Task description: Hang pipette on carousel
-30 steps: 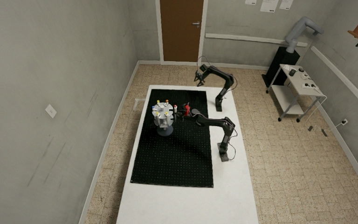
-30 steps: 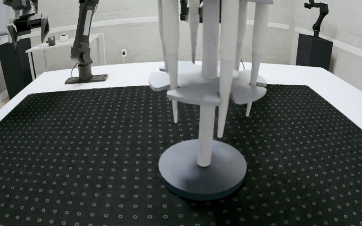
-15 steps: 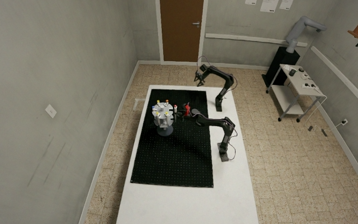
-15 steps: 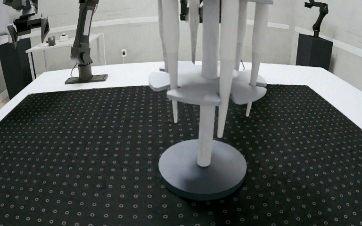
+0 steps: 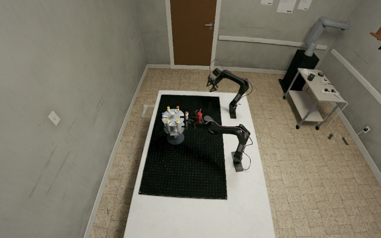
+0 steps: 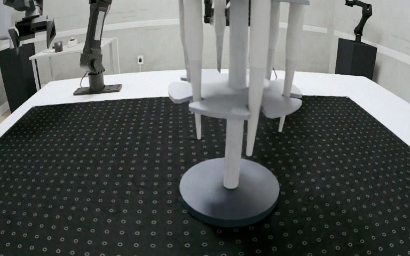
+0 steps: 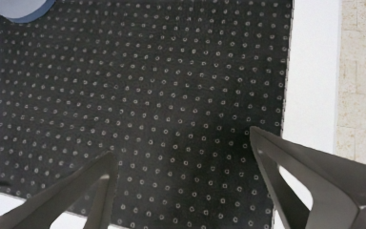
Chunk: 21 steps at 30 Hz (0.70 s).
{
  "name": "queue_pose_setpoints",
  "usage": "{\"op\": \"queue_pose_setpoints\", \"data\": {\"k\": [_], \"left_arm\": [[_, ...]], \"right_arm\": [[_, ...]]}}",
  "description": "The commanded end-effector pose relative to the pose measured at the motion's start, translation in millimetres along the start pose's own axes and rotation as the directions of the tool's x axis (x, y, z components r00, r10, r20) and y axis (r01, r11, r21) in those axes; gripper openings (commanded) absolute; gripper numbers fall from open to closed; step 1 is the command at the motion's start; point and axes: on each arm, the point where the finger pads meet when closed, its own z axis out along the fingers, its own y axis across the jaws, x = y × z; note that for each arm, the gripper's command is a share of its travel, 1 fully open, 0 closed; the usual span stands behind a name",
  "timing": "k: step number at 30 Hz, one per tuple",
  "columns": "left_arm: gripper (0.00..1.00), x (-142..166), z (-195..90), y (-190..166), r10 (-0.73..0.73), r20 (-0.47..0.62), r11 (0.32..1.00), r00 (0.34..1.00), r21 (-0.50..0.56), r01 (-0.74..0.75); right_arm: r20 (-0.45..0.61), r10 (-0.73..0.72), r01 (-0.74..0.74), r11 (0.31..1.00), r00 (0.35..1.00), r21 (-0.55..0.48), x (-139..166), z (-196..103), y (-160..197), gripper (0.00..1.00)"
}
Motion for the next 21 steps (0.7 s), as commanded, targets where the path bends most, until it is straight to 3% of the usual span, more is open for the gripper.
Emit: {"op": "queue_pose_setpoints", "data": {"k": [1, 21], "left_arm": [[0.12, -47.6, -2.8, -0.2, -0.028, 0.112, 1.0, 0.993, 0.005, 0.027], [0.12, -55.5, -4.8, -2.0, -0.029, 0.116, 1.0, 0.993, 0.006, 0.028]], "right_arm": [[0.024, -0.012, 0.012, 1.0, 1.0, 0.009, -7.0, -3.7, -4.5, 1.0], [0.024, -0.012, 0.012, 1.0, 1.0, 0.009, -7.0, -3.7, -4.5, 1.0]]}}
